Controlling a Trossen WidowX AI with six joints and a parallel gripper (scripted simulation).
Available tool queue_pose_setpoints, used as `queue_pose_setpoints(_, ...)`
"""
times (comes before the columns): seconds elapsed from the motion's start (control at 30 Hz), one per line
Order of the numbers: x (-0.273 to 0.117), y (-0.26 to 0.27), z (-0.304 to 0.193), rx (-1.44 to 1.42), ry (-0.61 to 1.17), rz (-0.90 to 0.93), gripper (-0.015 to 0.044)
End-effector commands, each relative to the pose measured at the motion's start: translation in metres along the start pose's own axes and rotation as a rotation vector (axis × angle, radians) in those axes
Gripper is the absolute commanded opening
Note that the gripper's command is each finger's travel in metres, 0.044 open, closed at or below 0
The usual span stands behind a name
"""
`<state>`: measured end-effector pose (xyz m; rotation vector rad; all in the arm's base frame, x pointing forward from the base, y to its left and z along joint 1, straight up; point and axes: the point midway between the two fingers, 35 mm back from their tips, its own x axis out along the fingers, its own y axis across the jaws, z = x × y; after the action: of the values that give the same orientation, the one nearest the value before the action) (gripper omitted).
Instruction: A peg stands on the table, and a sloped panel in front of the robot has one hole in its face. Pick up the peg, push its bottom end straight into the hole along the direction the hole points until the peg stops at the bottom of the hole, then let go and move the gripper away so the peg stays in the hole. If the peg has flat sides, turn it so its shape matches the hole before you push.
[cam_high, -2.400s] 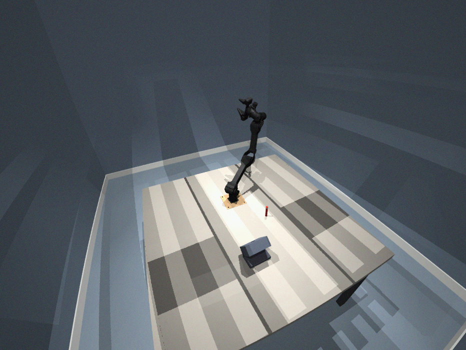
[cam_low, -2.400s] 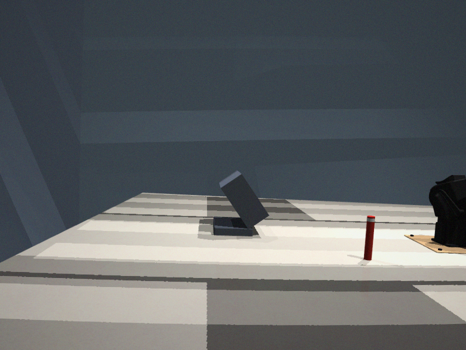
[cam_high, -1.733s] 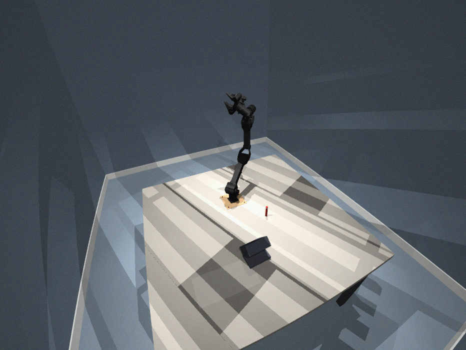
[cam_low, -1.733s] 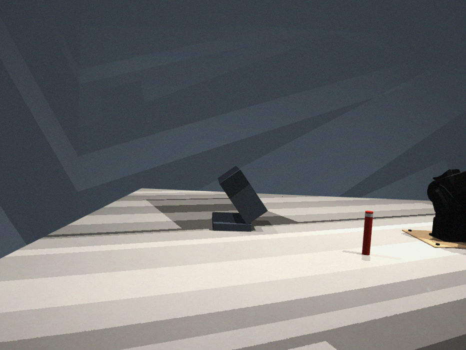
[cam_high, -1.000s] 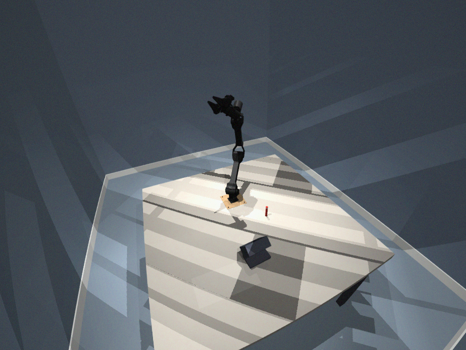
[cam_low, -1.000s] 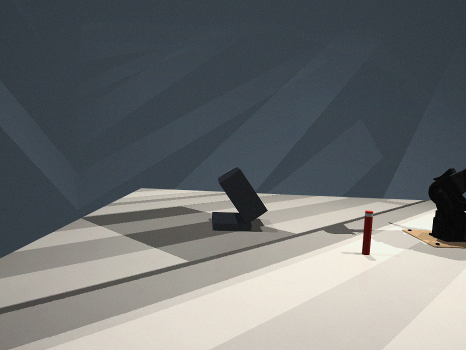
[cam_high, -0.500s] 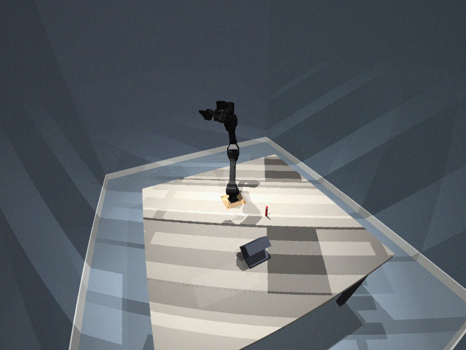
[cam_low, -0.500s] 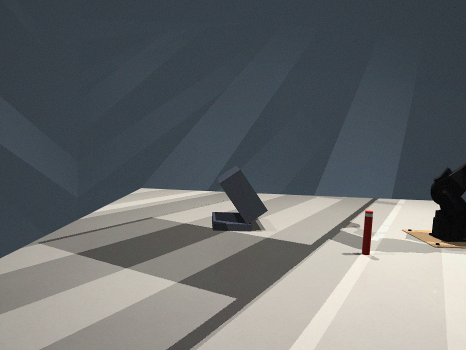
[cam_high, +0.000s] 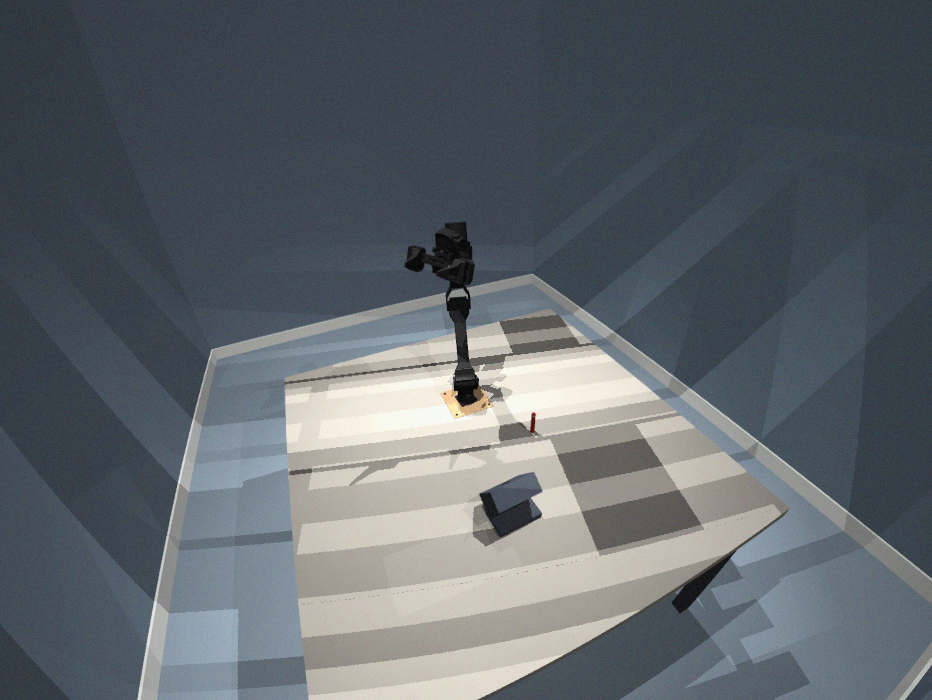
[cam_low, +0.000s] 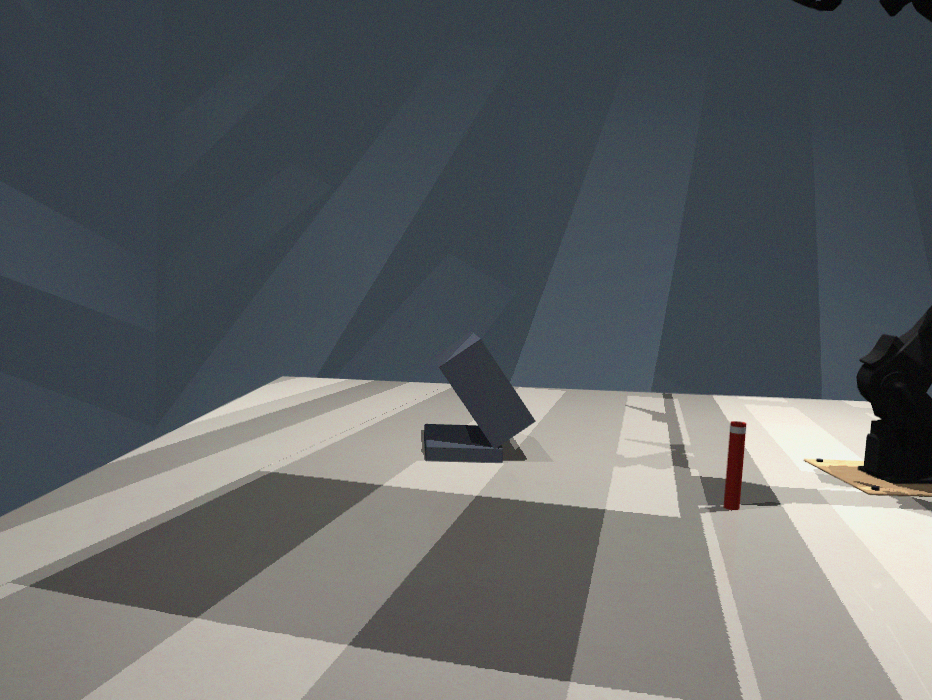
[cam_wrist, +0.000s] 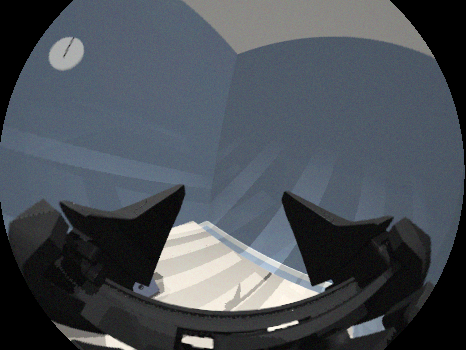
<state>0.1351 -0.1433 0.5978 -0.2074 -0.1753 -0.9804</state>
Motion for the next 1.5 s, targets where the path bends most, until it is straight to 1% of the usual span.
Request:
queue_pose_setpoints(0.0,0.014,0.030,-0.022,-0.029,0.068,0.093,0.0440)
queue_pose_setpoints(0.17,0.024,0.072,-0.054,-0.079,0.164,0.223,0.0440)
queue_pose_setpoints(0.33,0.026,0.114,-0.087,-0.131,0.259,0.352,0.0440)
queue_pose_setpoints(0.67,0.009,0.190,-0.152,-0.244,0.448,0.604,0.0440)
queue_pose_setpoints(1.03,-0.038,0.256,-0.221,-0.379,0.653,0.859,0.0440)
queue_pose_setpoints(1.47,-0.118,0.301,-0.294,-0.572,0.902,1.124,0.0440)
